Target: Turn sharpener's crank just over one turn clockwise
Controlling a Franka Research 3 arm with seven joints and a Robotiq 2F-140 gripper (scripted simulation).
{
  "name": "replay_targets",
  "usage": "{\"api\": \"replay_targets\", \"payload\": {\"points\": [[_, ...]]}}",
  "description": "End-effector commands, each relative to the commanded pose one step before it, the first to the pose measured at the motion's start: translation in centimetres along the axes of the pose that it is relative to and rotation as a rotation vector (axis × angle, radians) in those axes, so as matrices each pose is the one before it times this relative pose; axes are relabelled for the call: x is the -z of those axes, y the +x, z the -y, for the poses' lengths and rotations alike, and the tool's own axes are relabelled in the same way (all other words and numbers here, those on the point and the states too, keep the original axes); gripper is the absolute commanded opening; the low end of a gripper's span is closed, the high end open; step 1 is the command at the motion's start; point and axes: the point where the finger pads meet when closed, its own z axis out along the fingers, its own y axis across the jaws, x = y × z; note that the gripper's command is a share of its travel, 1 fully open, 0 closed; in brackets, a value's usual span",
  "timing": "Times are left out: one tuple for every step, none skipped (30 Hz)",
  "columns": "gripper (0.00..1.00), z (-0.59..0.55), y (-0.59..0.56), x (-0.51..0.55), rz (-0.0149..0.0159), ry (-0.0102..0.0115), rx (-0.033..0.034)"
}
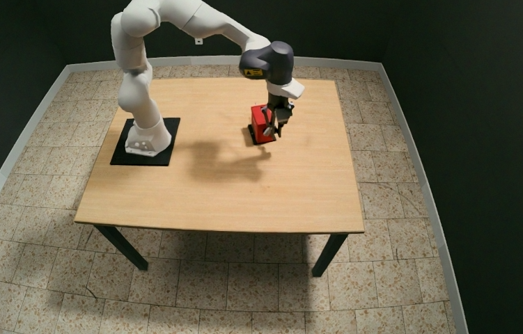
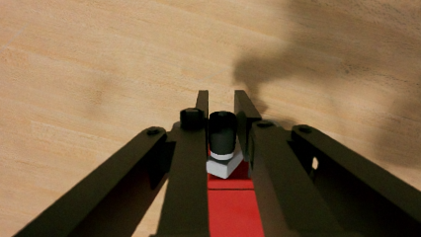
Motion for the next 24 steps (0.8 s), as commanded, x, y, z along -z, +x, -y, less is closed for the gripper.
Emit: {"api": "replay_targets", "payload": {"points": [[0.1,0.392,0.046,-0.504,-0.00016,-0.00021,-0.00607],[0.1,0.105,0.0,-0.081,0.0,0.0,0.0],[0.1,0.102,0.0,-0.085,0.0,0.0,0.0],[0.1,0.097,0.0,-0.091,0.0,0.0,0.0],[0.1,0.097,0.0,-0.091,0.0,0.0,0.0],[0.1,0.097,0.0,-0.092,0.0,0.0,0.0],[0.1,0.09,0.0,-0.097,0.0,0.0,0.0],[0.1,0.087,0.0,-0.1,0.0,0.0,0.0],[0.1,0.087,0.0,-0.1,0.0,0.0,0.0],[0.1,0.087,0.0,-0.101,0.0,0.0,0.0],[0.1,0.077,0.0,-0.108,0.0,0.0,0.0],[0.1,0.0,0.0,0.0,0.0,0.0,0.0],[0.1,0.0,0.0,0.0,0.0,0.0,0.0],[0.1,0.077,0.0,-0.108,0.0,0.0,0.0],[0.1,0.077,0.0,-0.109,0.0,0.0,0.0],[0.1,0.073,0.0,-0.111,0.0,0.0,0.0],[0.1,0.066,0.0,-0.115,0.0,0.0,0.0],[0.1,0.066,0.0,-0.116,0.0,0.0,0.0],[0.1,0.065,0.0,-0.116,0.0,0.0,0.0],[0.1,0.059,0.0,-0.119,0.0,0.0,0.0],[0.1,0.054,0.0,-0.121,0.0,0.0,0.0],[0.1,0.054,0.0,-0.122,0.0,0.0,0.0],[0.1,0.053,0.0,-0.122,0.0,0.0,0.0],[0.1,0.043,0.0,-0.126,0.0,0.0,0.0]]}}
